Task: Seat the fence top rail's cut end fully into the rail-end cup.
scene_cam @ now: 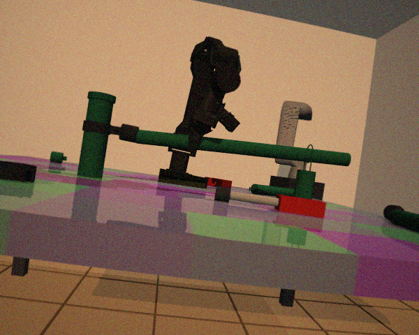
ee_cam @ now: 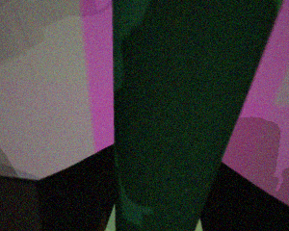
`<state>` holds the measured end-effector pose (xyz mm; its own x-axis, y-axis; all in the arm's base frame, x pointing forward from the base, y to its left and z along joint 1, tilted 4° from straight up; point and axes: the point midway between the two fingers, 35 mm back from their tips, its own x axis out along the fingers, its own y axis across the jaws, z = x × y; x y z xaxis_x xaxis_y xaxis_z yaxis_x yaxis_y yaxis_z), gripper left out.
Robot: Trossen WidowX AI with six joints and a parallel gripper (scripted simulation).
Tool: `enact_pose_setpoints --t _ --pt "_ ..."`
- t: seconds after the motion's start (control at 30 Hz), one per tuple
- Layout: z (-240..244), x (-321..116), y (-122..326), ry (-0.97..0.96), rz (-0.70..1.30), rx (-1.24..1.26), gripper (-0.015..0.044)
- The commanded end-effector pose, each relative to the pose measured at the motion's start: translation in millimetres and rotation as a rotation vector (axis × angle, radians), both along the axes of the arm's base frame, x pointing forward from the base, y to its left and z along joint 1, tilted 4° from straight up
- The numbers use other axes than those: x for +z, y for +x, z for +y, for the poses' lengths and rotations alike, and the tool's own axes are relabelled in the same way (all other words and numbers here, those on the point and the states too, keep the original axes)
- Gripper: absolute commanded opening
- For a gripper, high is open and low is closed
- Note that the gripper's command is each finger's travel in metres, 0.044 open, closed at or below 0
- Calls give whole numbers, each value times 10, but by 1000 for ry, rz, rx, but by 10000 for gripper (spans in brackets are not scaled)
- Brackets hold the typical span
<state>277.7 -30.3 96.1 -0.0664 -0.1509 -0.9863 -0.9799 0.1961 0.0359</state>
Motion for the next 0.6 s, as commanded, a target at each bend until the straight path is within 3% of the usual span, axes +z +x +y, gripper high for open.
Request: enact_pose_setpoints --t 0.0,0.57 --pt "0 0 -1 0 0 0 0" --pt "-11 15 -1 -5 1 1 0"
